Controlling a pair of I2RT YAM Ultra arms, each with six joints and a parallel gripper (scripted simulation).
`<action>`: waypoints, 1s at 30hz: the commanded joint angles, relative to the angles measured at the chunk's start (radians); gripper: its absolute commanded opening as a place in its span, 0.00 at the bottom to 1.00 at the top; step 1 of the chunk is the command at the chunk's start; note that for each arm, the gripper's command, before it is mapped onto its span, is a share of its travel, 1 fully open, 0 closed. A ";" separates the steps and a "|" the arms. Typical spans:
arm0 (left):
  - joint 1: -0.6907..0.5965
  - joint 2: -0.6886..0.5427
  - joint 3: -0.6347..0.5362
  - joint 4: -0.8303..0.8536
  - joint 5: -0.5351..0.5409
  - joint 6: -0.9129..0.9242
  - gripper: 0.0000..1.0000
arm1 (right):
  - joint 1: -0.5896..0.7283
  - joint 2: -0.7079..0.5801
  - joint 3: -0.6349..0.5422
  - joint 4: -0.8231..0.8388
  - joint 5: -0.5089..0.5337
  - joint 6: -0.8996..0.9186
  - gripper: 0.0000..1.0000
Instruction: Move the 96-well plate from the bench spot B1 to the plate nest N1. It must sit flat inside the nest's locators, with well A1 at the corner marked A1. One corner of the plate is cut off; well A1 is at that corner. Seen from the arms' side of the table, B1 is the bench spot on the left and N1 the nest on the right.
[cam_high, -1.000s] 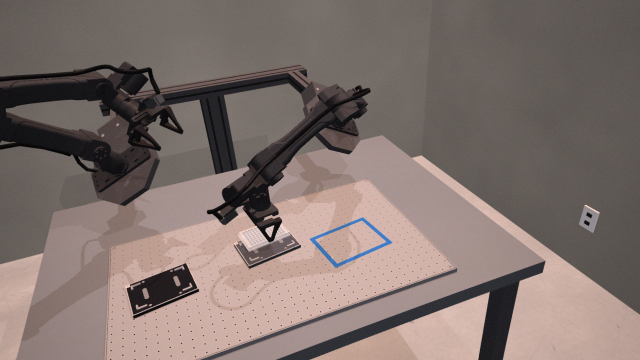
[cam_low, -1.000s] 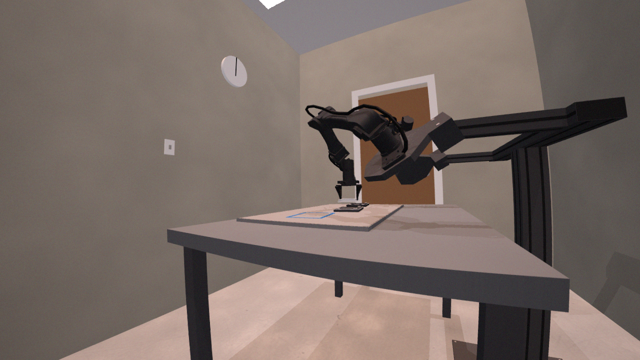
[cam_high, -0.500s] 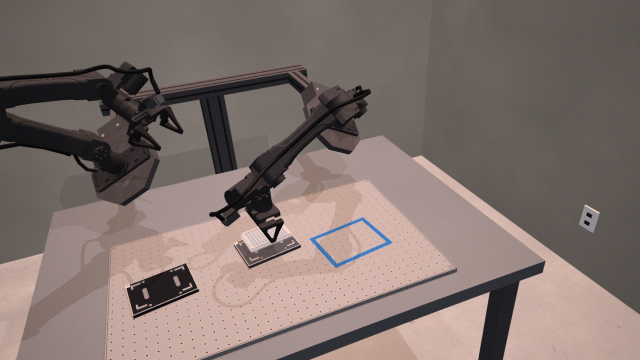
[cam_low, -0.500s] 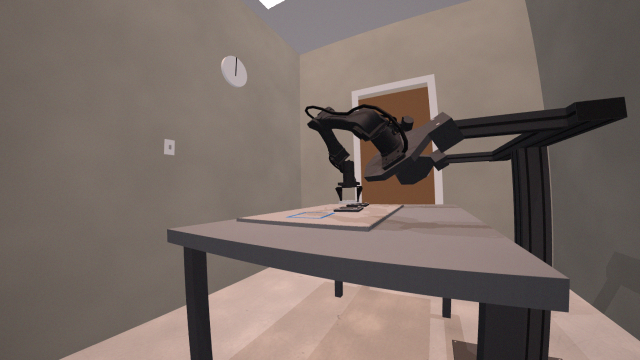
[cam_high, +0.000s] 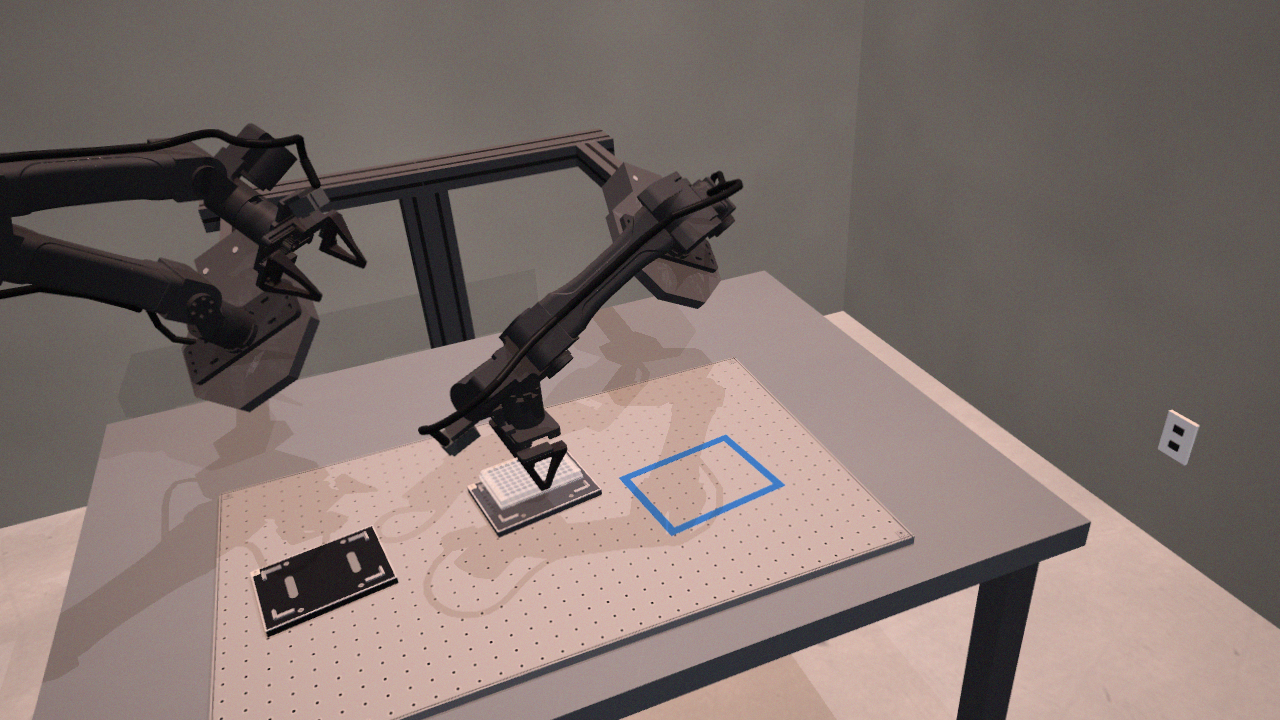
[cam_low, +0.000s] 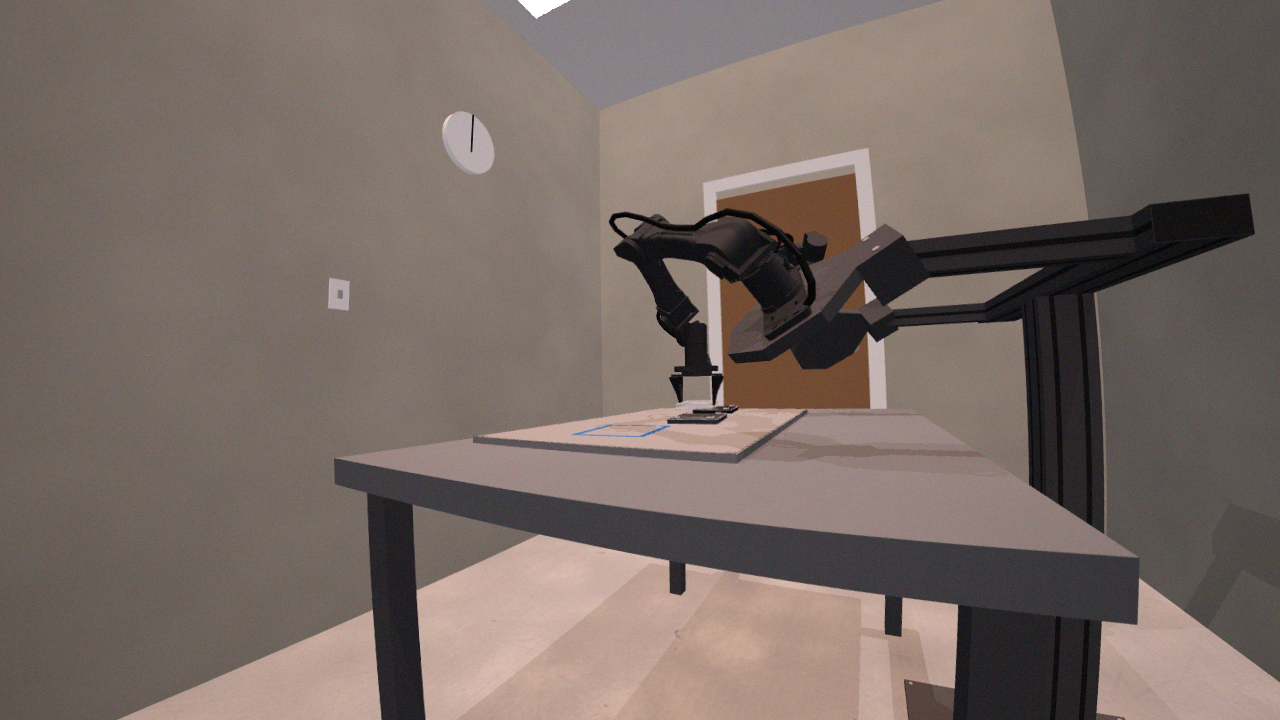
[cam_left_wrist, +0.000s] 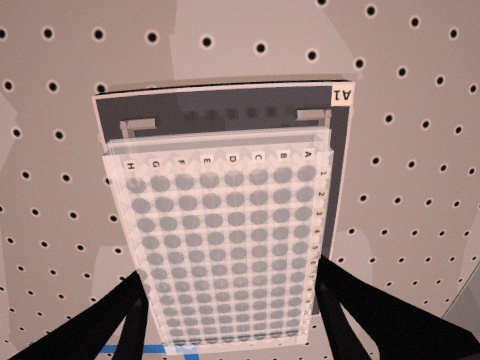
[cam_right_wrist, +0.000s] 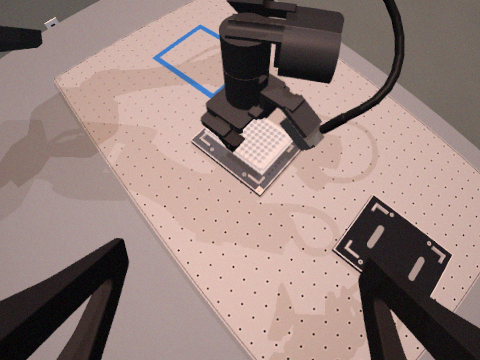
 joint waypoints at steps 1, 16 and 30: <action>-0.019 0.011 -0.005 0.014 -0.008 0.005 0.79 | 0.007 0.021 0.025 -0.018 0.004 0.007 1.00; 0.009 0.044 0.035 0.046 -0.017 0.032 0.79 | 0.007 0.021 0.025 -0.018 0.004 0.007 1.00; -0.002 0.042 0.041 0.022 -0.009 0.002 0.79 | 0.007 0.021 0.025 -0.018 0.004 0.007 1.00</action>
